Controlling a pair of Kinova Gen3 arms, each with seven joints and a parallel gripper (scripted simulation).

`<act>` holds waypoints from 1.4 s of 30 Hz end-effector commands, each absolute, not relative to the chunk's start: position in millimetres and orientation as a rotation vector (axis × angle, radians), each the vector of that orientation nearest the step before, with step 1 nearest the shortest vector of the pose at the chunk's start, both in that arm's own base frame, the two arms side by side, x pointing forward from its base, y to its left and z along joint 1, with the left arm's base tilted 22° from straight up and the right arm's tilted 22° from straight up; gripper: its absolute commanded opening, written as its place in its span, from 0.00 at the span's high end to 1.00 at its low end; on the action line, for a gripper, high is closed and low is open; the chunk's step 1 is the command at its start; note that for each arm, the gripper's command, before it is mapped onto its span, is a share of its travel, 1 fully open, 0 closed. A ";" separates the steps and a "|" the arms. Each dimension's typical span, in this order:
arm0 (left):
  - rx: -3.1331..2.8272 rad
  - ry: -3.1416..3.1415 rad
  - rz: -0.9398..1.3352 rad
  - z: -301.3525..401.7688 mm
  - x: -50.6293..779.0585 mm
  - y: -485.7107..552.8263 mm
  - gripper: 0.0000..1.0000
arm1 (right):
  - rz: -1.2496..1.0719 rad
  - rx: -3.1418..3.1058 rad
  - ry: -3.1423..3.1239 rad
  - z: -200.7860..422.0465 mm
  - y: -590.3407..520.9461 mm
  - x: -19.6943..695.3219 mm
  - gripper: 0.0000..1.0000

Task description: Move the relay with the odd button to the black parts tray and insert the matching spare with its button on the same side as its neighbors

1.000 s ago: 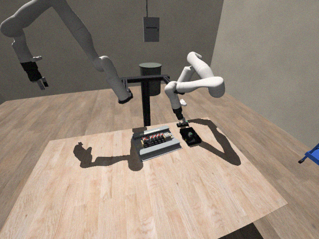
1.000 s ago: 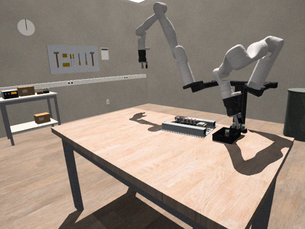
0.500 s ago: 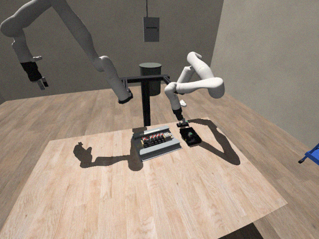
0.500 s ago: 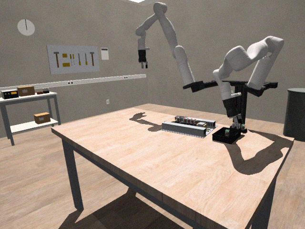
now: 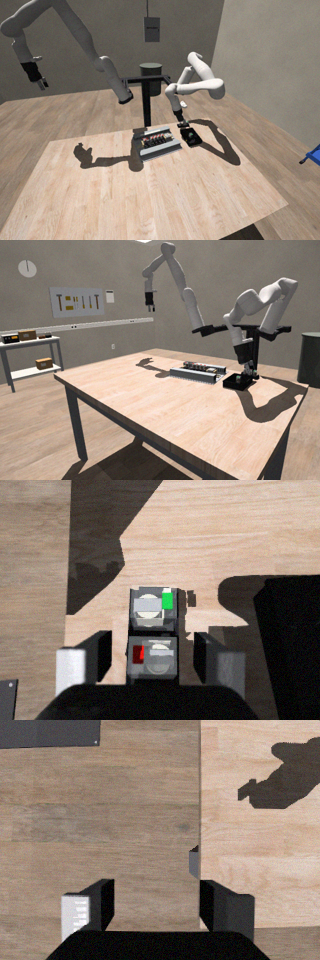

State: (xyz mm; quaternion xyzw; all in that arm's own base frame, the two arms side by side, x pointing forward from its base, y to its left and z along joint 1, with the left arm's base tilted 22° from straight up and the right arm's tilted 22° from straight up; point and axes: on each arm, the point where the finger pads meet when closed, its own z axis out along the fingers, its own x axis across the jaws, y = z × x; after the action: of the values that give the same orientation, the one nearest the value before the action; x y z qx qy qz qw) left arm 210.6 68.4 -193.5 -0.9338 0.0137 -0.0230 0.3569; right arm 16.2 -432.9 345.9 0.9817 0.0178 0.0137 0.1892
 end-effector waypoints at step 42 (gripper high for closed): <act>-2.411 0.036 -0.060 -204.2 211.5 72.6 1.00 | 0.039 2.759 0.050 346.5 -433.0 16.2 0.00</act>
State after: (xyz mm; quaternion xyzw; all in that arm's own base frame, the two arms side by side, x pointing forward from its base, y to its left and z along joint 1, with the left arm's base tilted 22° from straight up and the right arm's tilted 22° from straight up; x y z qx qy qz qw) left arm 211.2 72.8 -204.5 -0.9338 0.0137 -0.0230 0.3569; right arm 16.2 -432.9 345.9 0.9817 0.0178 0.0137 0.1892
